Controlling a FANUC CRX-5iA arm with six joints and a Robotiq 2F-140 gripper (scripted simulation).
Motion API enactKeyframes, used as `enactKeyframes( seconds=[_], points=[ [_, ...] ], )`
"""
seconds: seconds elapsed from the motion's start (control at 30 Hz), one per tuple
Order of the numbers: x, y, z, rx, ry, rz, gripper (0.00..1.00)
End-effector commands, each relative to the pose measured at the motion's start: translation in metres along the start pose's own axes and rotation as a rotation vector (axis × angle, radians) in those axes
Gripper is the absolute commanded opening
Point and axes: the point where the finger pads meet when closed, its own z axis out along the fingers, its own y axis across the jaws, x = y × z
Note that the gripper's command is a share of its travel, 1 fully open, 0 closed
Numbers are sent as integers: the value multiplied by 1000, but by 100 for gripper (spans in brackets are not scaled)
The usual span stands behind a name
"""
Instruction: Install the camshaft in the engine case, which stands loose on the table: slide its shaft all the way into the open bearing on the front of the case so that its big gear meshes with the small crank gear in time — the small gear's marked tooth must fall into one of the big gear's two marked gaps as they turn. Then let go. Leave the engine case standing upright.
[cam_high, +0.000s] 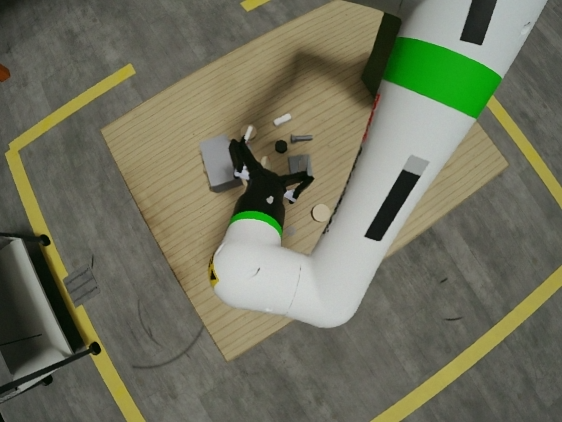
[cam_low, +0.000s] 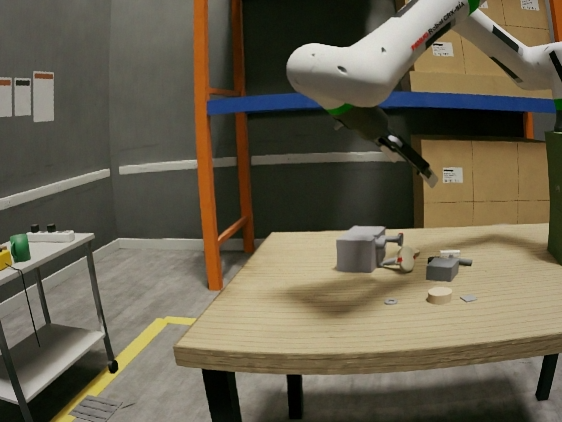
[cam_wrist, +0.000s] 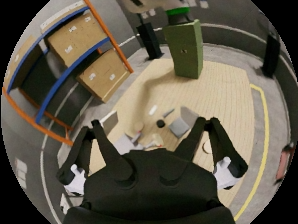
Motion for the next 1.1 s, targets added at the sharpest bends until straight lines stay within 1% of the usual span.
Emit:
enactKeyframes(
  seconds=[0.0, 0.6, 0.67, 0.73, 0.77, 0.8, 0.87, 0.9, 0.93, 0.97, 1.0, 1.07],
  points=[
    [0, -1, -1, 0, -2, 1, 100],
    [0, -1, -1, 0, -2, 0, 100],
    [0, -1, 2, -13, -4, -11, 100],
    [-1, -1, 10, -52, -13, -46, 100],
    [-1, -1, 16, -85, -21, -75, 100],
    [-2, 0, 25, -127, -35, -111, 100],
    [-3, 2, 44, -236, -81, -202, 100],
    [-3, 2, 44, -236, -81, -202, 100],
    [-4, 4, 54, -300, -118, -253, 100],
    [-4, 4, 54, -300, -118, -253, 100],
    [-5, 6, 64, -367, -165, -306, 100],
    [-5, 6, 64, -367, -165, -306, 100]
  ],
)
